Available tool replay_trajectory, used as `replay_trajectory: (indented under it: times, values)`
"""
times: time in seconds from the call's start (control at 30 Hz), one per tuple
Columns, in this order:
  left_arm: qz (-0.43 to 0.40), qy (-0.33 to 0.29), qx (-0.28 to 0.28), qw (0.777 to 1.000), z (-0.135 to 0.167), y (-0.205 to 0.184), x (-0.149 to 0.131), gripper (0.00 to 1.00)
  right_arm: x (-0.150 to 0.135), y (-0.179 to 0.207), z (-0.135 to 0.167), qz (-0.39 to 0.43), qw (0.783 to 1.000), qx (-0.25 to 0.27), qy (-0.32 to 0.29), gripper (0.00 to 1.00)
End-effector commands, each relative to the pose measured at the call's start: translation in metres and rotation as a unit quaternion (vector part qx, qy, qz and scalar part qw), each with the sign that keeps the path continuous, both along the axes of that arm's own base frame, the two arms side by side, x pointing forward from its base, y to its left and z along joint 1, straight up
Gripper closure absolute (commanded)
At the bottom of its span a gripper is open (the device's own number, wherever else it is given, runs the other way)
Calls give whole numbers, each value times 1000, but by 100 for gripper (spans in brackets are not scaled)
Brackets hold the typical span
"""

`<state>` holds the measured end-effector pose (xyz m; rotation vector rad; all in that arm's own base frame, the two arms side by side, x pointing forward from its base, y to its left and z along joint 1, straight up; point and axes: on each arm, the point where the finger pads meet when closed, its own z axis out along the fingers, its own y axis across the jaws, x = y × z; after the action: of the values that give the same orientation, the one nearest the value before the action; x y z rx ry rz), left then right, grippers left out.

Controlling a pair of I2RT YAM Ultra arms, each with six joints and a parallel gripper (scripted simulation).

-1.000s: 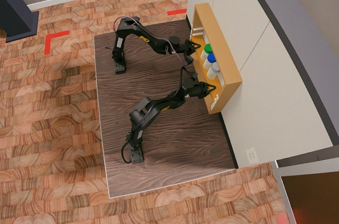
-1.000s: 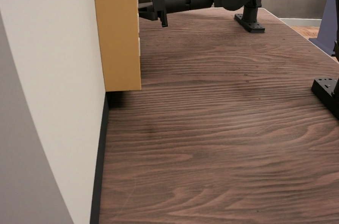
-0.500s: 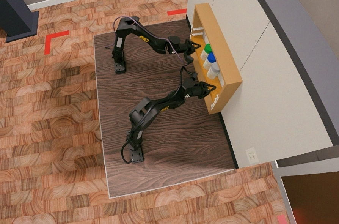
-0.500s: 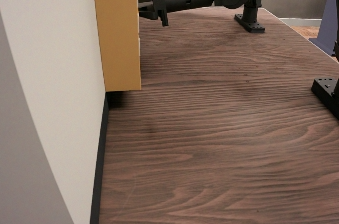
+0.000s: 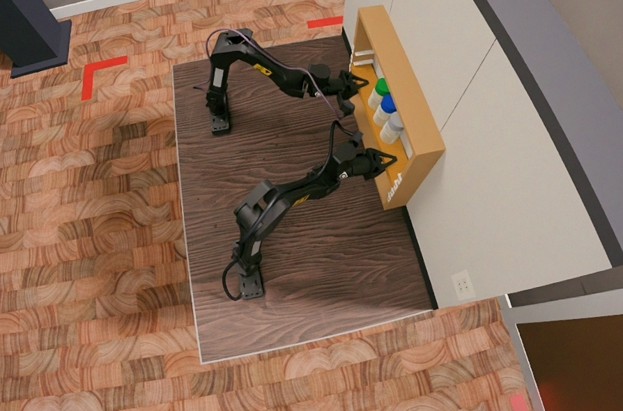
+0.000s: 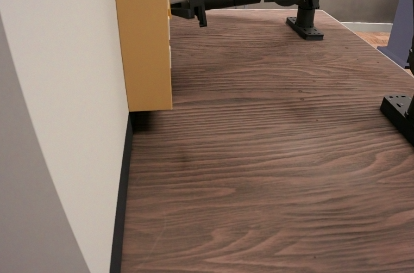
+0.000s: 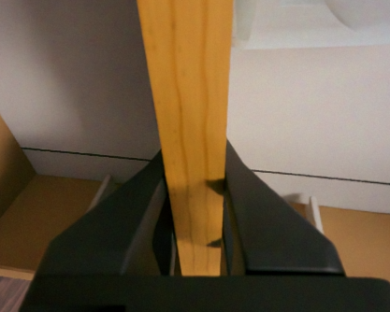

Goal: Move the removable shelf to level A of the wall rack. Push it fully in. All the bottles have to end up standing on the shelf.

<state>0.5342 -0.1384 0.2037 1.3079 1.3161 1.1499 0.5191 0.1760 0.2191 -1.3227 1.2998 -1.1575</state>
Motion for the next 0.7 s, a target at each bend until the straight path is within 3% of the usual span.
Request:
replay_trajectory:
  times: [0.0, 0.67]
  values:
    - [3, -69, -1, 998, 59, 1, -2, 100, -5, -3, 58, -7, 998, 9, -68, 100]
    - [3, -69, -1, 998, 51, 1, -25, 100, -28, -3, 50, -7, 998, 9, -68, 100]
